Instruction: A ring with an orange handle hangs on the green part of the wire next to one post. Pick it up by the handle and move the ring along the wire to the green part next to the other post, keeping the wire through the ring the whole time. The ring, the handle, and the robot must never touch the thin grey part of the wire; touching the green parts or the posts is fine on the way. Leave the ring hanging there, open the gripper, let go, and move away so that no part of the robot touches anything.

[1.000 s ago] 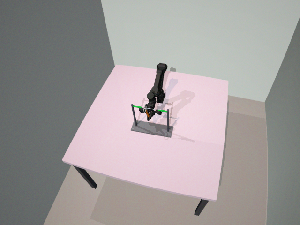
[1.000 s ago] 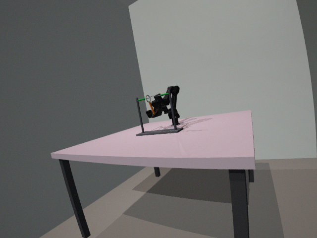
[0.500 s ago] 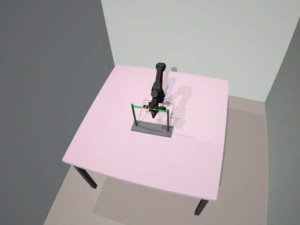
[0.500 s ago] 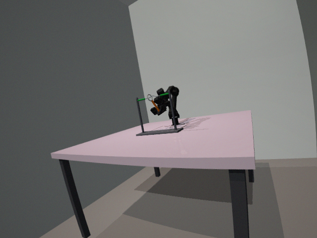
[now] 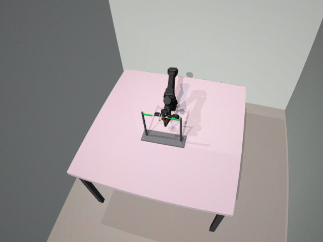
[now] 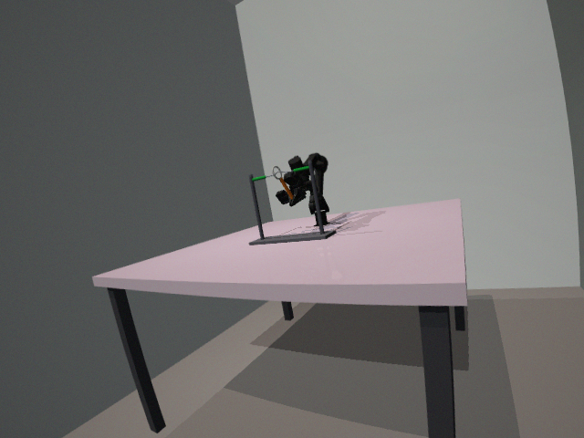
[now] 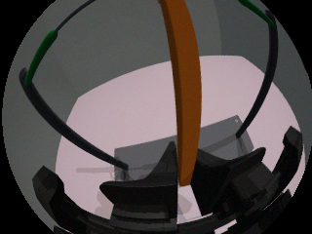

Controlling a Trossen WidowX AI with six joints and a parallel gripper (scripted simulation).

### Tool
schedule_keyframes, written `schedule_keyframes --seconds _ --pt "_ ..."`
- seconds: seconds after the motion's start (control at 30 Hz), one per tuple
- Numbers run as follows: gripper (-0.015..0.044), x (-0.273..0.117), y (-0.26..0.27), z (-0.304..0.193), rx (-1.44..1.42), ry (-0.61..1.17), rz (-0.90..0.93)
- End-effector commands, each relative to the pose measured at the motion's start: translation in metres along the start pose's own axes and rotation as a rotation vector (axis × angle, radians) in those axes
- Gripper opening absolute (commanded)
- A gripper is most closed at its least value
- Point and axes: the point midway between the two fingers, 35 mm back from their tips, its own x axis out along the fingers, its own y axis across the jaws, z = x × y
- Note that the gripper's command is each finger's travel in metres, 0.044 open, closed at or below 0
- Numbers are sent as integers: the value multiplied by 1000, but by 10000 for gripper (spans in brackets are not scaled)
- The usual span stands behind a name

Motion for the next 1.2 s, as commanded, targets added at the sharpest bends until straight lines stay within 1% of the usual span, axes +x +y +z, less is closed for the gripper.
schedule_keyframes --seconds 0.0,0.6,0.9,1.17 --pt "-150 0 -5 0 -62 -2 -8" --pt "-150 0 -29 4 -378 -17 -39" --pt "-150 0 -25 1 -399 -25 -38" --pt "-150 1 -10 -5 -338 -33 -28"
